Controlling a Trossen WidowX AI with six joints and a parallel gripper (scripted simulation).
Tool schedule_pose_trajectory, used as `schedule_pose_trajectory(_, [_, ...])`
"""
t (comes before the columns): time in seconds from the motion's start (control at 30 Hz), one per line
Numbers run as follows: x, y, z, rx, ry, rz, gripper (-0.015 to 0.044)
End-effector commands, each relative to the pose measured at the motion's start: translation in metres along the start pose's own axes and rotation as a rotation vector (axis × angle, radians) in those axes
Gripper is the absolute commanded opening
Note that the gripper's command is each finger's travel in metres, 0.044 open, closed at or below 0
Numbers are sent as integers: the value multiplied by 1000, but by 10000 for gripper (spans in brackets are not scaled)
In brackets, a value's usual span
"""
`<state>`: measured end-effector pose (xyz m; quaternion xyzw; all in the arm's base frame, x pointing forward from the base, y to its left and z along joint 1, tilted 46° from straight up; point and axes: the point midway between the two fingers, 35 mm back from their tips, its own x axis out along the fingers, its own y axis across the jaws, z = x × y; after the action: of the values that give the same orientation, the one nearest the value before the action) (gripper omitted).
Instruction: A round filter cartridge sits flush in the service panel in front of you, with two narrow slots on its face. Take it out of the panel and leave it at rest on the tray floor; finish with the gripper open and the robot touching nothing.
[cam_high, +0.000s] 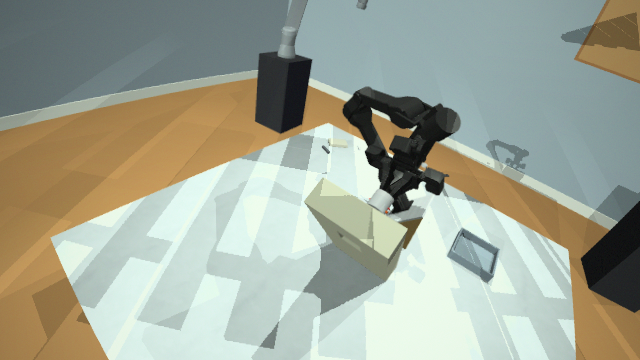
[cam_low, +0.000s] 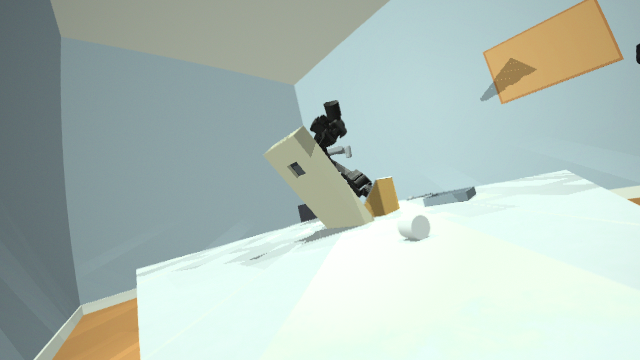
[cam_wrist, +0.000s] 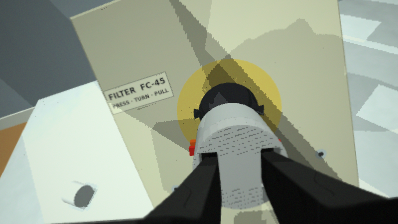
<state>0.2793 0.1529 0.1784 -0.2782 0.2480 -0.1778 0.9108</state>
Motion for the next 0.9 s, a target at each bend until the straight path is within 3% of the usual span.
schedule_pose_trajectory(0.0, [0,-3,-11,4,-3,-4,0])
schedule_pose_trajectory(0.67, [8,-14,-70,3,-3,-4,0])
schedule_pose_trajectory(0.8, [7,-11,-64,-10,3,-2,105])
schedule_pose_trajectory(0.87, [7,-11,-64,-10,3,-2,108])
